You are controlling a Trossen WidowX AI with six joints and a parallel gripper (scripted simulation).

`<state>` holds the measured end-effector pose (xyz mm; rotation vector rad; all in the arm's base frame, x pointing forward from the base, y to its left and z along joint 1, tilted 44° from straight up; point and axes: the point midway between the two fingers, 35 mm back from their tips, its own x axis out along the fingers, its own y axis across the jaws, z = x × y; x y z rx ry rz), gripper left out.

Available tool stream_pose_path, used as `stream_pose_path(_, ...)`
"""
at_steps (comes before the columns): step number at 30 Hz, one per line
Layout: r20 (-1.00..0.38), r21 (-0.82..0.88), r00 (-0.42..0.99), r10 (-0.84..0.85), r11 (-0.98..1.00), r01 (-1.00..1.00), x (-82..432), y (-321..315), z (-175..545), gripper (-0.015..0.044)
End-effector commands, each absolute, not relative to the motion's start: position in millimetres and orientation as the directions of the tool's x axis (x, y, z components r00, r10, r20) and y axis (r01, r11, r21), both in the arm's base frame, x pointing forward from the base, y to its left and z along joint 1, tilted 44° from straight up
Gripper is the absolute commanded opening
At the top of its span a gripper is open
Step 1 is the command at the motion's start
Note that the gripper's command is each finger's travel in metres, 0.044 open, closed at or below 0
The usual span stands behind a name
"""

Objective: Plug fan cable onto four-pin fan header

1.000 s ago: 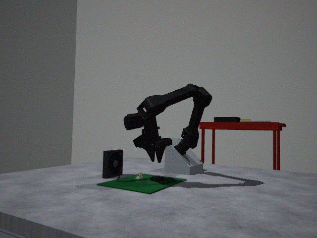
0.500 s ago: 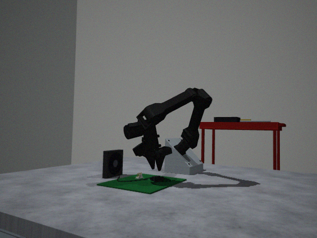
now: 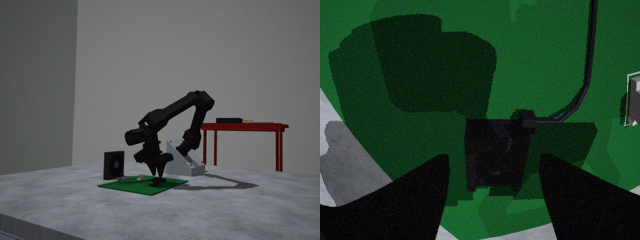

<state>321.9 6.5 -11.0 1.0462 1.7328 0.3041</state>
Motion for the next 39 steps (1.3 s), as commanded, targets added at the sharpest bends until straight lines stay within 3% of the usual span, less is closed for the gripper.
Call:
stream_pose_path(1,-0.634,0.636,-0.083,0.768,0.58,0.51,320.6,13.6,-17.9,0.021)
stream_pose_path(15,-0.633,0.636,-0.083,0.769,0.579,0.51,321.6,22.1,-26.3,0.021)
stream_pose_path(20,-0.639,0.637,-0.082,0.765,0.586,0.501,322.6,20.1,-24.9,0.0079)
stream_pose_path(30,-0.639,0.637,-0.082,0.765,0.586,0.501,322.6,19.8,-24.5,0.0)
stream_pose_path(39,-0.639,0.635,-0.082,0.764,0.585,0.505,320.0,1.4,-6.3,0.0)
